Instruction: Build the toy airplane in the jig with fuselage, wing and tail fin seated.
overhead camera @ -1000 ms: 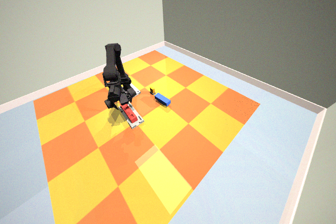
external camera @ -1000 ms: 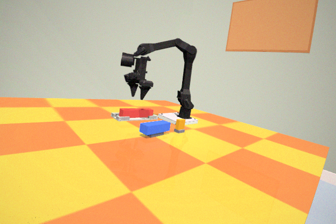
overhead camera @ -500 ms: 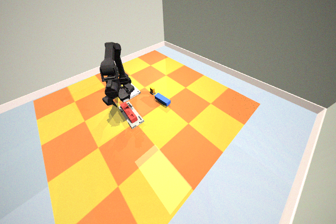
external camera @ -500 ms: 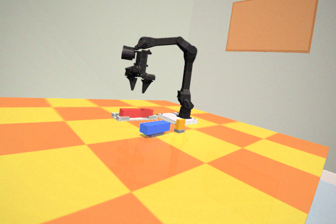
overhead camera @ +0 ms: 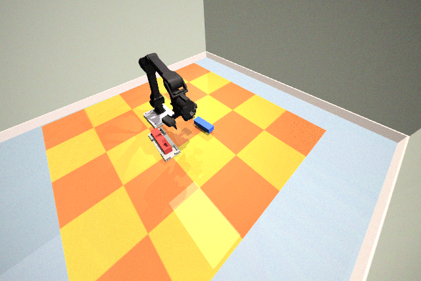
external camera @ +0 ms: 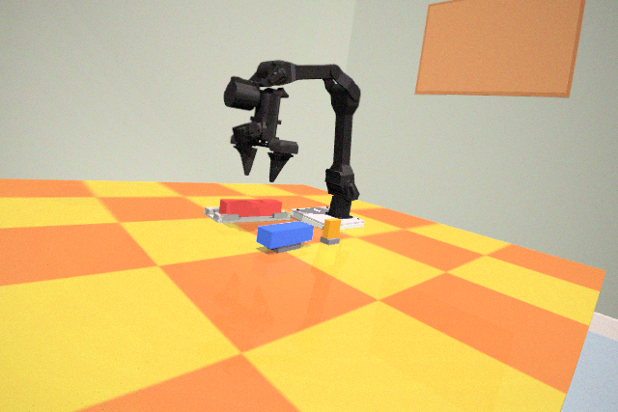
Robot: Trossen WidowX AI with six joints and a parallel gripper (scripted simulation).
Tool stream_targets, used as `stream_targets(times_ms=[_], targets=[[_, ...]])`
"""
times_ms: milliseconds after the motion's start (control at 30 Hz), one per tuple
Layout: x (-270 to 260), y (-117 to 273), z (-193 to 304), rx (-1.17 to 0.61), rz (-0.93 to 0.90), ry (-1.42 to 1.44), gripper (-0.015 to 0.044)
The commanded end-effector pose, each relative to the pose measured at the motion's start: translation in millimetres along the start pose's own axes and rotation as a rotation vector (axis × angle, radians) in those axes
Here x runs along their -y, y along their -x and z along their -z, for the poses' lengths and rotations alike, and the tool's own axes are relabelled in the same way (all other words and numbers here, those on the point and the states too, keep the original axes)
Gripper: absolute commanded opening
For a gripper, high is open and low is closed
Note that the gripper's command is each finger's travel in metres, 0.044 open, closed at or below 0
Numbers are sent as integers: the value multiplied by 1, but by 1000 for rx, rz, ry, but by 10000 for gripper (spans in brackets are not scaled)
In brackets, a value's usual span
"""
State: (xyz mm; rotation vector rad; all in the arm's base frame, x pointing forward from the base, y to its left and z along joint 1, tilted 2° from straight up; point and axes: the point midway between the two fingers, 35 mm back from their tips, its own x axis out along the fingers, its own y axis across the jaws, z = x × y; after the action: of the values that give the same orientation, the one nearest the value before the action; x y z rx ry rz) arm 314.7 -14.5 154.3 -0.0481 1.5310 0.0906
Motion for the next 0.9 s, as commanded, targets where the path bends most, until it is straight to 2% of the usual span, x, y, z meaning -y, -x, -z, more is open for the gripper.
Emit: stream_targets(times_ms=[0,167,367,533,867], targets=[[-56,-2,-15,5,-1,-1,440],[-129,-6,-18,6,-8,-1,440],[-132,-8,-18,6,-9,-2,440],[-132,-47,-19,6,-9,-2,440],[-132,-64,-19,6,-9,-2,440]])
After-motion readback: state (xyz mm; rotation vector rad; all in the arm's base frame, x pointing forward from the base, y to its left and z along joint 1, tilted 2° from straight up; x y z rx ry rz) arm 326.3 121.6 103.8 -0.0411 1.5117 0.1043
